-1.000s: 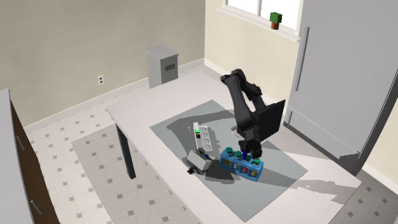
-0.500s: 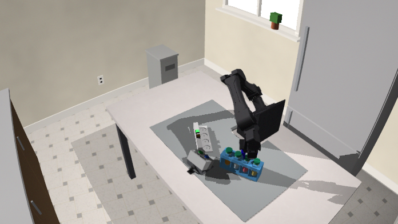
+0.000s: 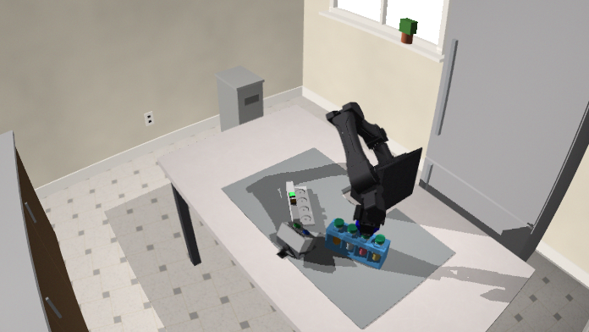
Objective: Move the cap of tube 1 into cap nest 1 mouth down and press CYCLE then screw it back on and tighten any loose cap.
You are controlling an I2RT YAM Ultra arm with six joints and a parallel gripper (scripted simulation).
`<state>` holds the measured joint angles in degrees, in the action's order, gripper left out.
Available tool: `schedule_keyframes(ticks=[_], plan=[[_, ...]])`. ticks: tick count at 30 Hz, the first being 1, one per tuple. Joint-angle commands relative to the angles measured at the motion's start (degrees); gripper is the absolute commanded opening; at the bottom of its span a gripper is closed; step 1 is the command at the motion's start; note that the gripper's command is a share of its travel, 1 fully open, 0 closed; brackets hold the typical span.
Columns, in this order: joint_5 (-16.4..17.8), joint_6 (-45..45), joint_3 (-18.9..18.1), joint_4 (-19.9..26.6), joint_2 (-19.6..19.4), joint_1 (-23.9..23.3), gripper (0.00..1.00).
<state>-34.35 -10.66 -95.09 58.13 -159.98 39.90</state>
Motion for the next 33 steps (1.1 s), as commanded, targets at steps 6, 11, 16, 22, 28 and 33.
schedule_keyframes(ticks=[6,11,16,22,28,33], plan=[[0.0,-3.4,-0.2,-0.3,0.4,0.3,0.49],[0.0,-3.4,-0.2,-0.3,0.4,0.3,0.49],[0.4,-4.1,-1.2,1.7,0.8,1.1,0.49],[1.2,-5.6,-3.7,5.6,1.4,2.5,0.49],[2.0,-6.9,-6.5,9.5,1.9,3.9,0.49],[2.0,-7.0,-6.6,9.7,1.9,3.9,0.49]])
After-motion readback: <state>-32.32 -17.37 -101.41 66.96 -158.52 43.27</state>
